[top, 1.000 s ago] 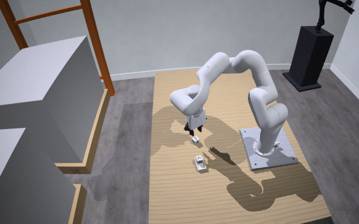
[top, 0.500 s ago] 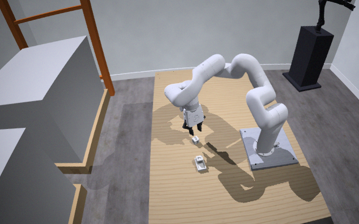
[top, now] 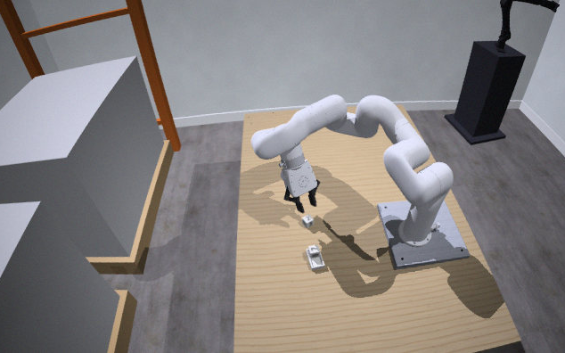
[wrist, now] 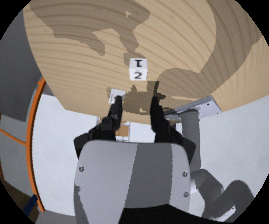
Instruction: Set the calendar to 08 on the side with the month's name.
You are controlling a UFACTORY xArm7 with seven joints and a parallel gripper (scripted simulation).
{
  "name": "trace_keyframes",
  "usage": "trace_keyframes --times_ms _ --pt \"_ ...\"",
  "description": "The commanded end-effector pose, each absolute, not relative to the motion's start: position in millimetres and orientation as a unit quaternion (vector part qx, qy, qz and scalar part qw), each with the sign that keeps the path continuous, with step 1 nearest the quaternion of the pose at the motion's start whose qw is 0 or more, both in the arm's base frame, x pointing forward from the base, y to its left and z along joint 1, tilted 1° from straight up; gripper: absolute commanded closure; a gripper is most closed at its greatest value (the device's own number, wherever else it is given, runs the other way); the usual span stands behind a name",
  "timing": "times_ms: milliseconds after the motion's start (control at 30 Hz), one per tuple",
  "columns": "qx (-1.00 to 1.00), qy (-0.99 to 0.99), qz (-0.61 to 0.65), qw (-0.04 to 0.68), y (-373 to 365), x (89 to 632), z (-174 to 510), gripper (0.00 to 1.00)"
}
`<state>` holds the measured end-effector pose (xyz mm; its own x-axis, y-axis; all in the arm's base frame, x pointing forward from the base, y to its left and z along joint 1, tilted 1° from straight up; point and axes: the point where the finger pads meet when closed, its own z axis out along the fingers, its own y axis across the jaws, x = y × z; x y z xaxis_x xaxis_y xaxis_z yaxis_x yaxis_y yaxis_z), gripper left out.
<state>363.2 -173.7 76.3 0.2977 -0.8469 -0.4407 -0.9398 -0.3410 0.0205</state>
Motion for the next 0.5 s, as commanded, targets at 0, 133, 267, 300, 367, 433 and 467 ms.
trace_keyframes --times_ms 0,133,267,300,367,433,467 --pt "-0.786 0.551 0.237 0.15 -174.2 364.5 77.7 0.51" --pt "-0.781 0.546 0.255 0.163 -177.1 364.7 75.6 0.51" --pt "-0.781 0.546 0.255 0.163 -177.2 364.7 75.5 0.51" --pt "-0.781 0.546 0.255 0.163 -177.2 364.7 75.5 0.51" --pt "-0.781 0.546 0.255 0.163 -177.2 364.7 75.5 0.51" --pt "-0.781 0.546 0.255 0.163 -177.2 364.7 75.5 0.51" --pt "-0.781 0.546 0.255 0.163 -177.2 364.7 75.5 0.51"
